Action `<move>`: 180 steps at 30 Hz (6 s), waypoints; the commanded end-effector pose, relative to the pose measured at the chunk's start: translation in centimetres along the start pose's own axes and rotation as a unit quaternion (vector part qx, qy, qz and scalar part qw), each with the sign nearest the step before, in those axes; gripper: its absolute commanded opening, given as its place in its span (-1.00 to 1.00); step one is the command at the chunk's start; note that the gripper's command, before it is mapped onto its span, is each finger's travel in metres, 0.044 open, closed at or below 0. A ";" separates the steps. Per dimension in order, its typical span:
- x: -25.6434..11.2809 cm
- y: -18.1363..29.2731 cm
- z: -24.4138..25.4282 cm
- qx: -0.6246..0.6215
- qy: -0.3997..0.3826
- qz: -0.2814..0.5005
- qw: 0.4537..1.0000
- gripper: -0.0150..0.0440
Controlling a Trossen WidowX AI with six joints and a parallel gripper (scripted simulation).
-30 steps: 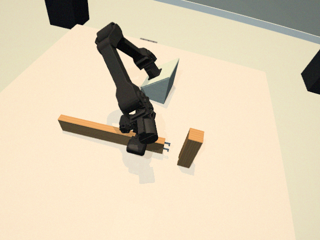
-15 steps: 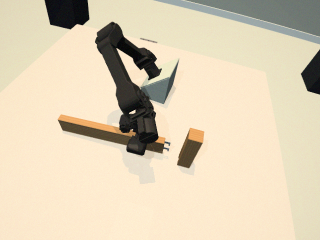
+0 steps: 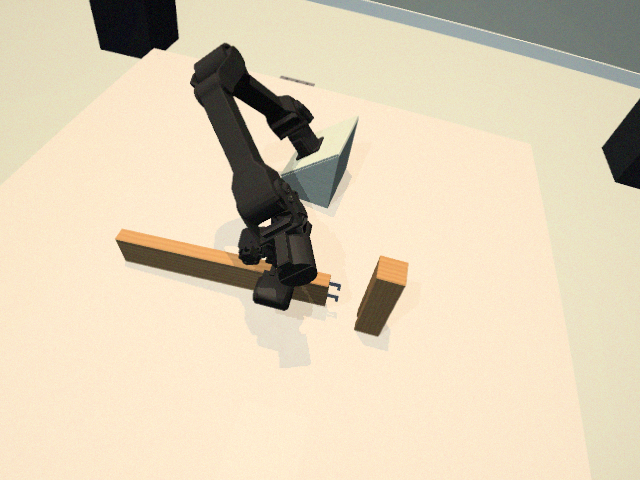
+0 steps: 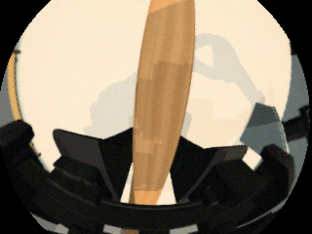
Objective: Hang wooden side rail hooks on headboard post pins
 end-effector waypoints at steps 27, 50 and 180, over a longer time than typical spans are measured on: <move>-0.8 0.4 0.4 0.001 -0.012 0.000 1.000 -0.49; -0.7 0.6 0.6 0.001 -0.012 0.000 1.000 -0.49; -0.4 1.9 0.2 0.001 -0.012 0.000 1.000 -0.49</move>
Point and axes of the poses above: the point midway between the two fingers, 35 mm back from their tips, its own x axis out along the fingers, its own z axis across the jaws, y = z × x, the point moved 6 cm from there along -x, back along the fingers, and after that the axes turned 7 degrees about x, right-handed, at the moved point
